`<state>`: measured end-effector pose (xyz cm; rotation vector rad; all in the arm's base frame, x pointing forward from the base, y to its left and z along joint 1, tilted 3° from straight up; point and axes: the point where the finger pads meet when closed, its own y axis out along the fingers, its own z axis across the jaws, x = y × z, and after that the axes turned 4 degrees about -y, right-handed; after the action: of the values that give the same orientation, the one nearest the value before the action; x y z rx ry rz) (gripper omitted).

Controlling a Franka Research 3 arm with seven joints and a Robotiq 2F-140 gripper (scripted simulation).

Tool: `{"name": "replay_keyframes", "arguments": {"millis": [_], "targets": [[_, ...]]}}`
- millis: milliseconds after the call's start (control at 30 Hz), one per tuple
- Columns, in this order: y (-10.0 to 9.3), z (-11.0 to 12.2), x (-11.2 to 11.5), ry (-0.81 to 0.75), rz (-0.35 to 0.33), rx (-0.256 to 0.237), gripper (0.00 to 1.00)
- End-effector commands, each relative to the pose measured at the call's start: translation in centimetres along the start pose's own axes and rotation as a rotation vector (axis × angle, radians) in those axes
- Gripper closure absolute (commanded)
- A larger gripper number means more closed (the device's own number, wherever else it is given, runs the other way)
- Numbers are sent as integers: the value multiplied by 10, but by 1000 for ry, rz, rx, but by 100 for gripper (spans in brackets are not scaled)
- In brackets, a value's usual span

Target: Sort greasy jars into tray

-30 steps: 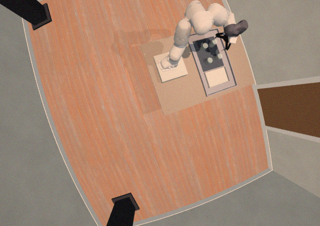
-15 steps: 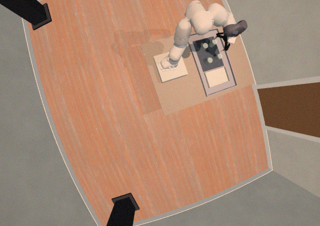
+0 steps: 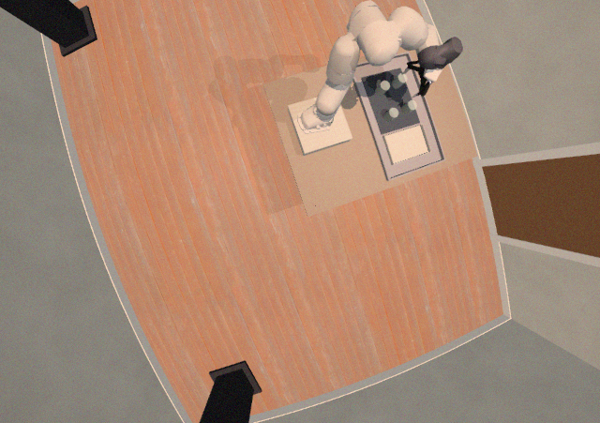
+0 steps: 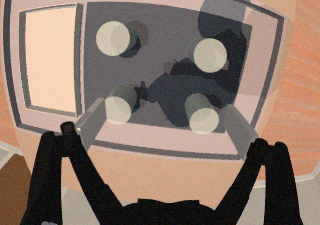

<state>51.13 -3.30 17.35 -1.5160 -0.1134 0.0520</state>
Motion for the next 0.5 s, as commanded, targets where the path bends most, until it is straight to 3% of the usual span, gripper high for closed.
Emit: {"name": "replay_keyframes", "arguments": {"millis": [0, 200, 233, 467], "targets": [[0, -1, 2, 85, 1, -11, 0], [1, -1, 2, 88, 1, -11, 0], [1, -1, 2, 88, 1, -11, 100], [1, -1, 2, 88, 1, -11, 100]]}}
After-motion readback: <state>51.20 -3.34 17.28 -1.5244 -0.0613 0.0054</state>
